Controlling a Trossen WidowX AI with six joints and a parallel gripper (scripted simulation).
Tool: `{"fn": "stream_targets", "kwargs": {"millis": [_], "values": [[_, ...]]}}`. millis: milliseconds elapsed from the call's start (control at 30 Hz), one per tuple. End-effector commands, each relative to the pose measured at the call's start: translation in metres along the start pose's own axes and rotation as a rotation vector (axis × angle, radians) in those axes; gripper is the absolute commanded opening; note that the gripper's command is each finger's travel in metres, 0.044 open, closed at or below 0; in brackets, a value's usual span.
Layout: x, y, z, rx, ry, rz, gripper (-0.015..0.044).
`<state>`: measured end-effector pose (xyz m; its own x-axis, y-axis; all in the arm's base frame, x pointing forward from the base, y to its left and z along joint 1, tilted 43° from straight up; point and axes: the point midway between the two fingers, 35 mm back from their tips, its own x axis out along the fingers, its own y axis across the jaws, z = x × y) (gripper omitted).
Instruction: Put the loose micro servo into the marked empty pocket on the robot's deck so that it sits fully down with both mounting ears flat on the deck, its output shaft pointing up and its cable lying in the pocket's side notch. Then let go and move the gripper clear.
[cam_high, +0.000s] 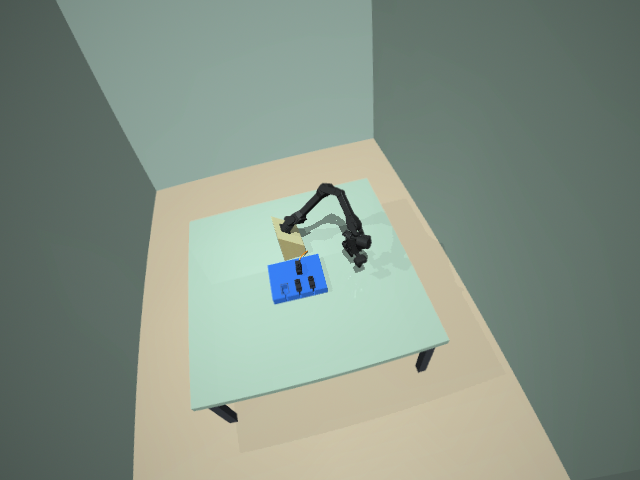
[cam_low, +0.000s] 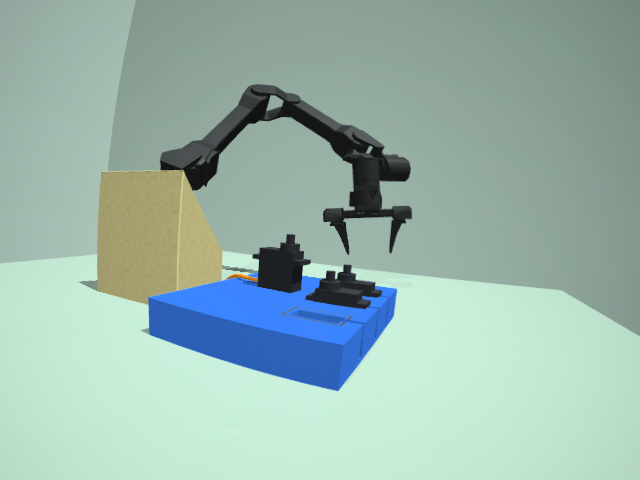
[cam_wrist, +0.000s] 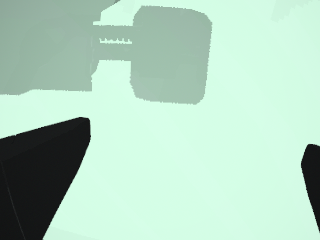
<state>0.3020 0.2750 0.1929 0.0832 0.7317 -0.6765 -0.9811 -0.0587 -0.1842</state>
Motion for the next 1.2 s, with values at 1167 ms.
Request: {"fn": "stream_targets", "kwargs": {"millis": [1167], "values": [[-0.063, 0.058, -0.243, 1.303, 0.2, 0.002, 0.044]]}}
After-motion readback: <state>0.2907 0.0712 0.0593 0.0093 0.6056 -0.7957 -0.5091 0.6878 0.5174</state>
